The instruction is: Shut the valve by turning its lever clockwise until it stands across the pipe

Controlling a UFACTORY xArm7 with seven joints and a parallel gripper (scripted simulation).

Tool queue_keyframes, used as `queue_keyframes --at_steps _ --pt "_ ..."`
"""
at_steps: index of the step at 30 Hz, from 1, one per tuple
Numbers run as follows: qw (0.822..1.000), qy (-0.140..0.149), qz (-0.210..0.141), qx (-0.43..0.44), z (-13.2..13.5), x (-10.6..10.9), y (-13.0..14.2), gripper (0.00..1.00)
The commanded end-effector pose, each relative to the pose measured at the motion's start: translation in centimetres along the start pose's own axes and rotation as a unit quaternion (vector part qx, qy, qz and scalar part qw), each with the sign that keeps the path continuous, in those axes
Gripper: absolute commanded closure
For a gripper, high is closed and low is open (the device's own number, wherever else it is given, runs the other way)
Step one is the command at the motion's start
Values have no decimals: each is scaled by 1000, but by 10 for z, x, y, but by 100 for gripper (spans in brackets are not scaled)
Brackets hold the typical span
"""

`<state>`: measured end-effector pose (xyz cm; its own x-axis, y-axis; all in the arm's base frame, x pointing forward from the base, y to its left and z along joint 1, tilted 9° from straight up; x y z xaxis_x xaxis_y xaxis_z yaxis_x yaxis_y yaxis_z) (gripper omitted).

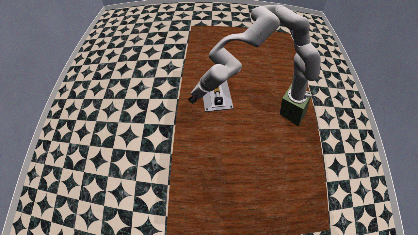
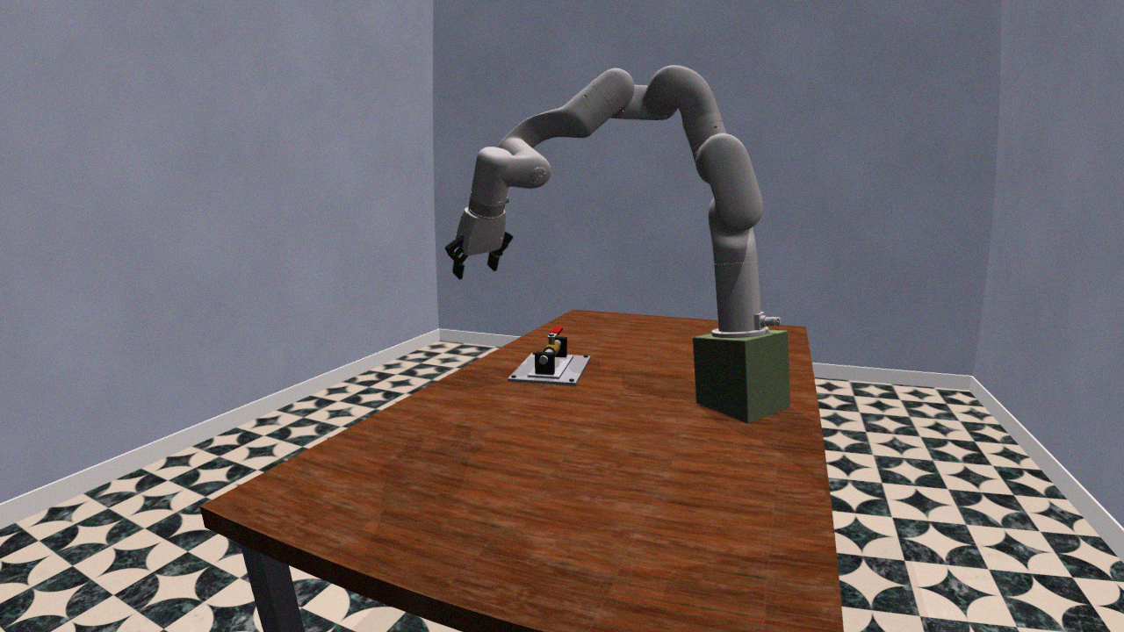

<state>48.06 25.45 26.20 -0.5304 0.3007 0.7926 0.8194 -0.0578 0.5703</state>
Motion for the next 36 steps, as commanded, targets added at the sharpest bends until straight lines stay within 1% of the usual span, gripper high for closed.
queue_keyframes --at_steps 1,18,20,22,24,25,27,29,31,32,34,35,36 --pt "1000 1 -2 -1 0 2 2 0" --pt "1000 1 -1 -1 0 1 2 0" --pt "1000 -1 11 -11 -8 -6 3 0" --pt "998 -8 44 -42 -30 -26 6 0" --pt "990 -15 96 -98 -65 -53 9 0" --pt "983 -18 125 -135 -76 -60 10 0" --pt "959 -21 178 -220 -107 -79 11 0" --pt "927 -21 216 -305 -141 -98 10 0" --pt "896 -21 236 -375 -175 -114 7 0" --pt "884 -20 242 -399 -192 -122 5 0" --pt "884 -20 242 -399 -192 -122 5 0" --pt "875 -20 245 -416 -241 -145 -2 0" --pt "870 -20 246 -426 -253 -151 -4 0"
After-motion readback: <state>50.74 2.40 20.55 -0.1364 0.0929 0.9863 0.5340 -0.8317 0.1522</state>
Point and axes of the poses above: the point where the finger pads meet when closed, its own x axis back along the fingers, its own z axis across the jaws, y = z × x, the point moved 9 cm from there along x, back along the fingers, and after that the axes turned 9 degrees about x, right-handed, at the moved point
